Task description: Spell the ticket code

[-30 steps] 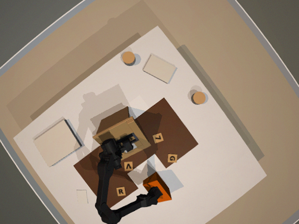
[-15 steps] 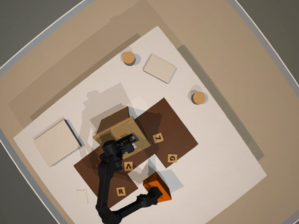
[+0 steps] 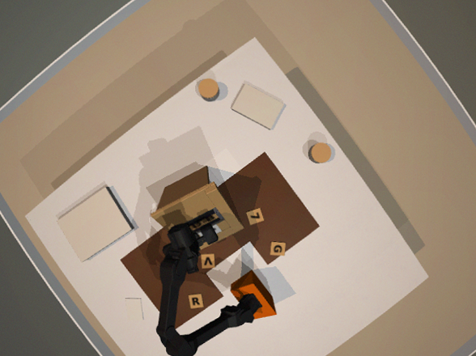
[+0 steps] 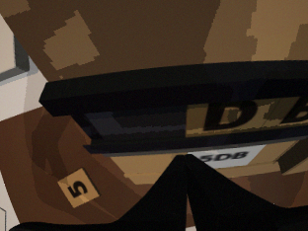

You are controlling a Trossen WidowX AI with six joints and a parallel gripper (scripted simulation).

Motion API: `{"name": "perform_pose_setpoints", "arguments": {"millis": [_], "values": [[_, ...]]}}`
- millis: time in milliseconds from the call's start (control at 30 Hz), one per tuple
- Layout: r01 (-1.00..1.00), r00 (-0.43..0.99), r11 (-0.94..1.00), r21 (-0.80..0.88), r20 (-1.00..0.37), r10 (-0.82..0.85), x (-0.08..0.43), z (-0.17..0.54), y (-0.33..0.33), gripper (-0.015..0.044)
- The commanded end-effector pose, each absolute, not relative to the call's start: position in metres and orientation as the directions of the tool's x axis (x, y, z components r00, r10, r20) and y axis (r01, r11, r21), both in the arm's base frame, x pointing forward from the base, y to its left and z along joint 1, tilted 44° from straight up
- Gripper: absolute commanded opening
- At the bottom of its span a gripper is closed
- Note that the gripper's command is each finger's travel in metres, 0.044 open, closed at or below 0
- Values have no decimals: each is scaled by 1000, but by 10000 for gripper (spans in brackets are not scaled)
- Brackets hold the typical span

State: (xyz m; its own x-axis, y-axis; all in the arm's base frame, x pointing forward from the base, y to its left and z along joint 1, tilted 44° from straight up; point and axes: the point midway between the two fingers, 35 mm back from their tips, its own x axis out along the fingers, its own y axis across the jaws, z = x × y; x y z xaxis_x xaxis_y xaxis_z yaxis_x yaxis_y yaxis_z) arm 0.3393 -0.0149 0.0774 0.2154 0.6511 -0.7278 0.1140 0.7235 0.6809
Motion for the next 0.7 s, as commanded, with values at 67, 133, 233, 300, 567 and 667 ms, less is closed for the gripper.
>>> {"name": "perform_pose_setpoints", "arguments": {"millis": [67, 133, 233, 300, 567, 667], "values": [[103, 217, 725, 681, -726, 652, 338, 78, -16, 26], [17, 228, 730, 683, -714, 662, 333, 80, -24, 79], [-180, 257, 727, 662, -682, 685, 321, 86, -41, 157], [-307, 281, 716, 627, -659, 697, 313, 90, -51, 210], [-707, 409, 640, 300, -564, 717, 280, 109, -90, 420], [-765, 463, 622, 168, -528, 712, 269, 116, -103, 440]]}}
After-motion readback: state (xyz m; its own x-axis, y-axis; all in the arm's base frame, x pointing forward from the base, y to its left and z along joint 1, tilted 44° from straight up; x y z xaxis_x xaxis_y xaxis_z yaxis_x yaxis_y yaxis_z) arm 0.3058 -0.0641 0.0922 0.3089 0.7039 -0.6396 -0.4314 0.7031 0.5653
